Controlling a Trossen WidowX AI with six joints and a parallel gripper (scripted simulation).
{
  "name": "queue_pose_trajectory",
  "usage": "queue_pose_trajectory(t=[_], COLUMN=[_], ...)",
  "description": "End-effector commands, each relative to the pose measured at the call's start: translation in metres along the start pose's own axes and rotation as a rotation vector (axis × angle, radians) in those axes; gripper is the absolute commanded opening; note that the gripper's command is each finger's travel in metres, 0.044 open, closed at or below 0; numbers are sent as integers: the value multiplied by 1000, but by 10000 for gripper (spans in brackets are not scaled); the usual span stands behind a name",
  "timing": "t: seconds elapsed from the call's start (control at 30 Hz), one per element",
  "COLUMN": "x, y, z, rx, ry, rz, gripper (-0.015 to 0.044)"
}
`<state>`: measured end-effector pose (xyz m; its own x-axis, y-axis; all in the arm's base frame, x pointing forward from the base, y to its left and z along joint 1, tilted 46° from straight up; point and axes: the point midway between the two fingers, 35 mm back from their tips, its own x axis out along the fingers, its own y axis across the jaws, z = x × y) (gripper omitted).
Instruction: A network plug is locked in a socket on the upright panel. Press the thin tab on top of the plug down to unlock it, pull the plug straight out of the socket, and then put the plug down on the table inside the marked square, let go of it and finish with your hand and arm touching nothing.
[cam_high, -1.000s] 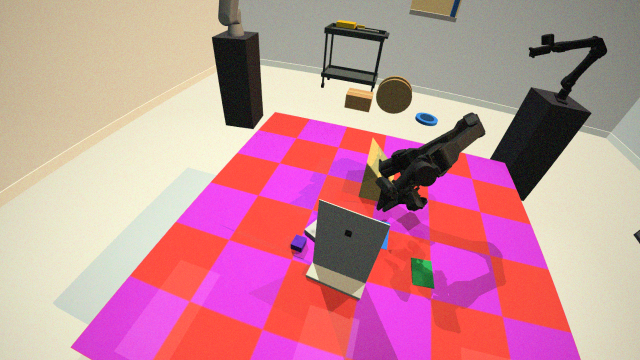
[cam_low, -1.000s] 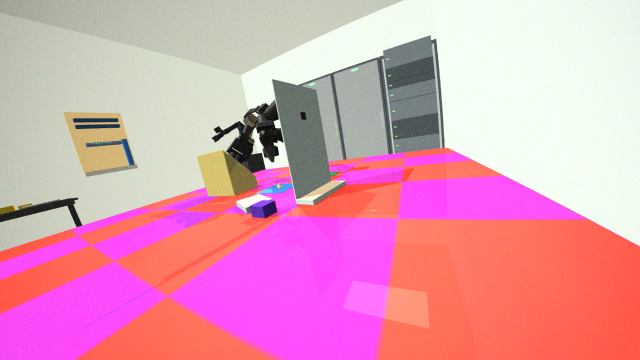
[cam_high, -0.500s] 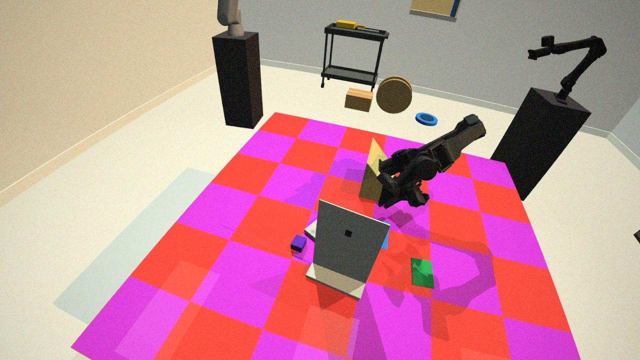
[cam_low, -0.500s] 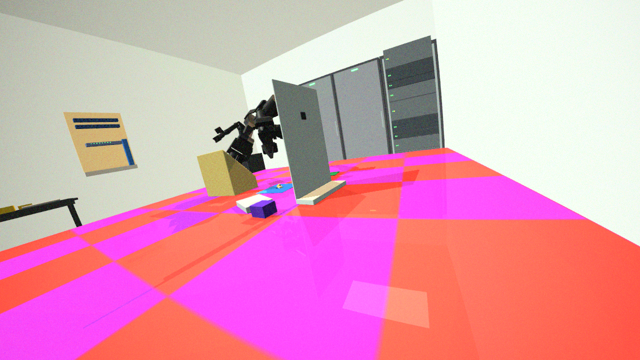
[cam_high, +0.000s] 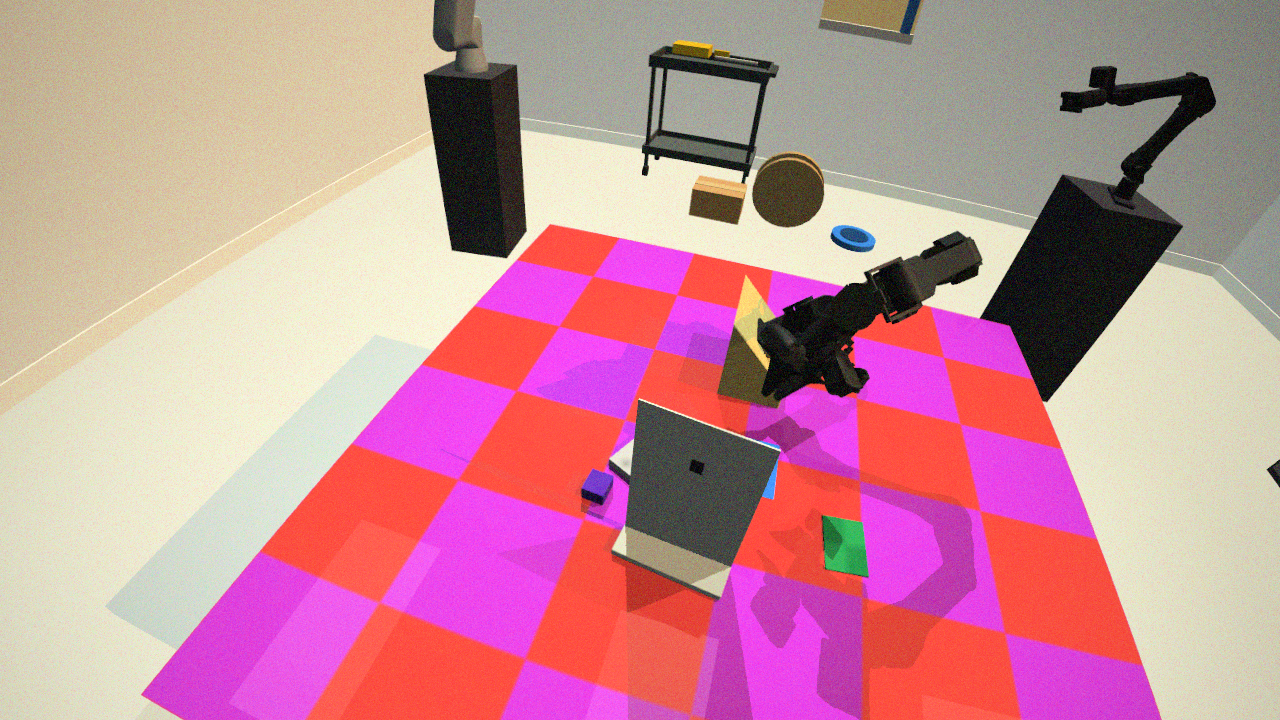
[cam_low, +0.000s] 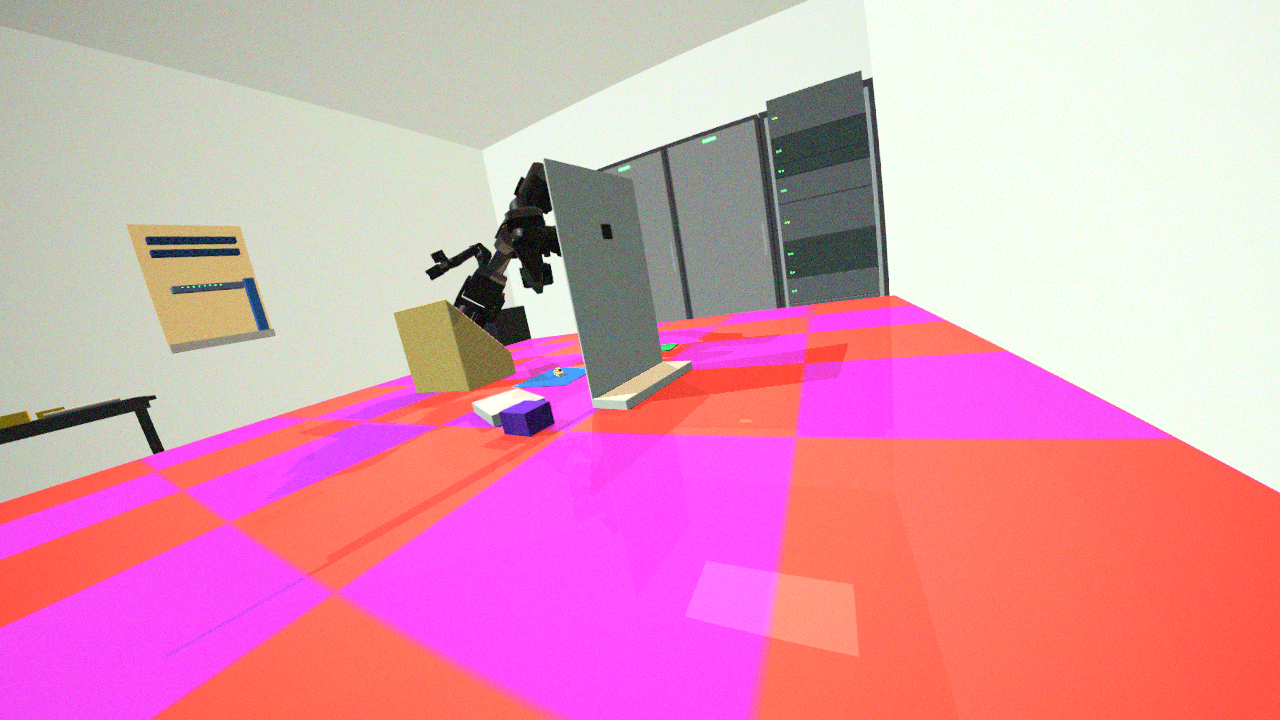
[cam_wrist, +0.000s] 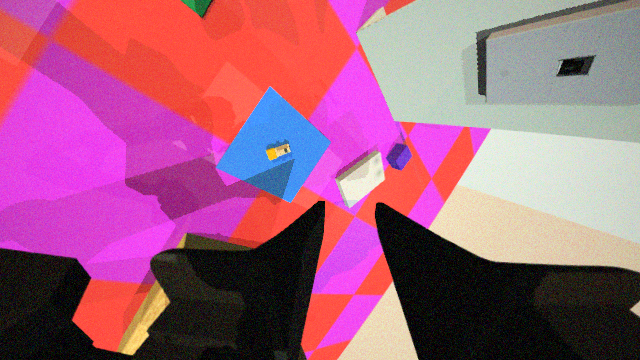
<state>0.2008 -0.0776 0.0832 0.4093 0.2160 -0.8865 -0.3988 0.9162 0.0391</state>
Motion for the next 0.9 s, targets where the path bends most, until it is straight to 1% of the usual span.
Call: queue_pose_trajectory(t=[0.0,0.47,0.57,0.87], x=[-14,-54,-56,-56], y=[-10,-33,-34,-34], z=[2,-2,-2,-2], rx=[-6,-7,-7,-7], ry=[-8,-19,-19,-19], rz=[0,-1,-1,-1], gripper=[156,156,156,392])
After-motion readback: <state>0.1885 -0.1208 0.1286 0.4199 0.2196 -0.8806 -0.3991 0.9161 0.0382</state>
